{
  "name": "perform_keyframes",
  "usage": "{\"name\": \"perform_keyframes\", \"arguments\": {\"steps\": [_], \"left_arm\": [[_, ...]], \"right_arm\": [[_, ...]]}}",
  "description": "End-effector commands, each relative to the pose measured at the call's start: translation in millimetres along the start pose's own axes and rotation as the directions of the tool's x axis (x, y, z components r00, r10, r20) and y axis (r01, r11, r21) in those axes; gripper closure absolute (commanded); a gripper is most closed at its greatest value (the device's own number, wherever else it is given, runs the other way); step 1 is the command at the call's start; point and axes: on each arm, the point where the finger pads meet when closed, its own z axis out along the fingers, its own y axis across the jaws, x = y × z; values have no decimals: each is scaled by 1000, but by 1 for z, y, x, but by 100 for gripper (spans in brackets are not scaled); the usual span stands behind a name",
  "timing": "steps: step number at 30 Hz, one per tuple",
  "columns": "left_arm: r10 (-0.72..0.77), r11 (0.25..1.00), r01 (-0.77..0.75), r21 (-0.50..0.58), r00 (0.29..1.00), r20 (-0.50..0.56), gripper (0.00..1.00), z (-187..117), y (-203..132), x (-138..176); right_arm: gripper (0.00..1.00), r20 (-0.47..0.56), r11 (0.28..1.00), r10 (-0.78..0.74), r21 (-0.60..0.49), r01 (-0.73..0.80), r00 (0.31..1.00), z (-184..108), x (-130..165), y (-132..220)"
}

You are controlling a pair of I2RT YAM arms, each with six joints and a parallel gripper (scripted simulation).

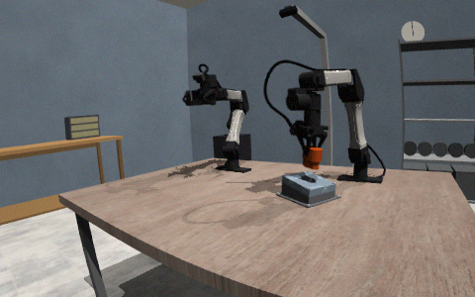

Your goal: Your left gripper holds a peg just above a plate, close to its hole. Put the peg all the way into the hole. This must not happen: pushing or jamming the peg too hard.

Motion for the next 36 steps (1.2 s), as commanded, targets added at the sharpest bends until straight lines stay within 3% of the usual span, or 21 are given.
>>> {"name": "perform_keyframes", "arguments": {"steps": [1, 6, 11, 15, 17, 25, 36], "left_arm": [[23, 999, -22, -36, 999, 26, 60, -3, 6, -3], [17, 999, -16, -36, 1000, 17, 60, 0, 7, -2], [25, 995, -24, -96, 1000, 9, 60, 6, 16, -5], [21, 997, -20, -75, 1000, 13, 60, 22, 10, -7], [21, 997, -20, -75, 1000, 13, 60, 22, 10, -7], [21, 998, -20, -64, 1000, 14, 60, 25, 7, -8], [17, 999, -16, -31, 1000, 24, 60, 27, 5, -11]], "right_arm": [[0, -8, 998, 8, -64, -8, 1000, -4, 4, 26], [0, -32, 960, -12, -281, 2, 999, -15, 14, 105], [0, -49, 874, -44, -486, 15, 998, -43, 27, 180], [0, -54, 791, -72, -612, 24, 996, -71, 36, 225], [0, -54, 791, -72, -612, 24, 996, -71, 36, 225], [0, -51, 667, -109, -744, 35, 993, -113, 48, 273], [0, -43, 650, -113, -759, 41, 993, -119, 49, 279]]}}
